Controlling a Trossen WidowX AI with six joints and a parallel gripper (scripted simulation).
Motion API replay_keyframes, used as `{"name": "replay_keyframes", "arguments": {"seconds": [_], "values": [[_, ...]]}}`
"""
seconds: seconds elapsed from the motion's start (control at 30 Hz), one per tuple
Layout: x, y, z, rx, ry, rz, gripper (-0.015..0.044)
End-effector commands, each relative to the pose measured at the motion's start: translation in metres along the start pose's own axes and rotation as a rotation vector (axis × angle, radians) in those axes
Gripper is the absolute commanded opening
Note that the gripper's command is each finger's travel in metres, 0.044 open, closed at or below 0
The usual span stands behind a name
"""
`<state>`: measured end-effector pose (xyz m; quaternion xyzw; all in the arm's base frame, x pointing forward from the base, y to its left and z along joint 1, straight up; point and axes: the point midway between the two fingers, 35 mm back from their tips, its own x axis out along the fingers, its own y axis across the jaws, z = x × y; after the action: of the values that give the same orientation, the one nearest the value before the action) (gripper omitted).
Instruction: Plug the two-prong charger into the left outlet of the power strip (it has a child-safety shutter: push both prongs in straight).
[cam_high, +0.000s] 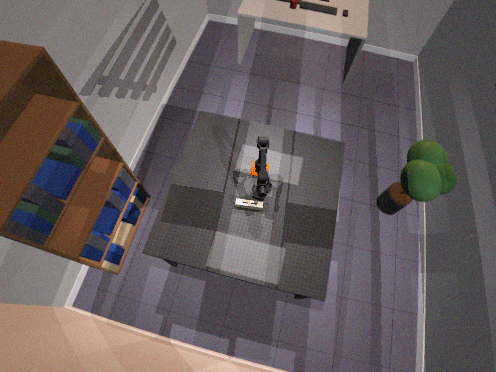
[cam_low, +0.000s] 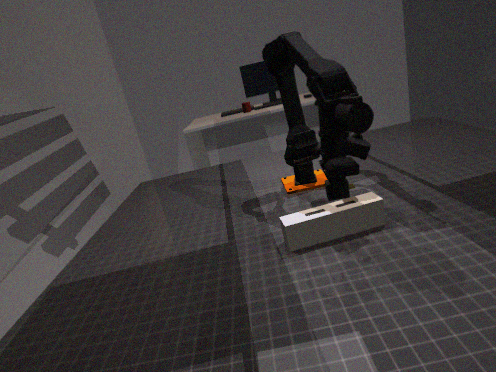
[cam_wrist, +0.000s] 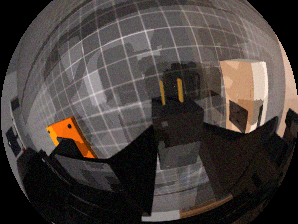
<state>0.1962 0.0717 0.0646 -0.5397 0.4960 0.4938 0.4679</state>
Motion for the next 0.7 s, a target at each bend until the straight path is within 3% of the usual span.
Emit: {"name": "replay_keyframes", "arguments": {"seconds": [0.0,0.2,0.67], "values": [[-0.014,-0.001,-0.001,-0.004,-0.005,-0.007,0.0],[-0.031,-0.001,-0.002,-0.006,-0.005,-0.004,0.0],[-0.024,0.0,-0.006,0.189,-0.01,0.008,0.0]]}}
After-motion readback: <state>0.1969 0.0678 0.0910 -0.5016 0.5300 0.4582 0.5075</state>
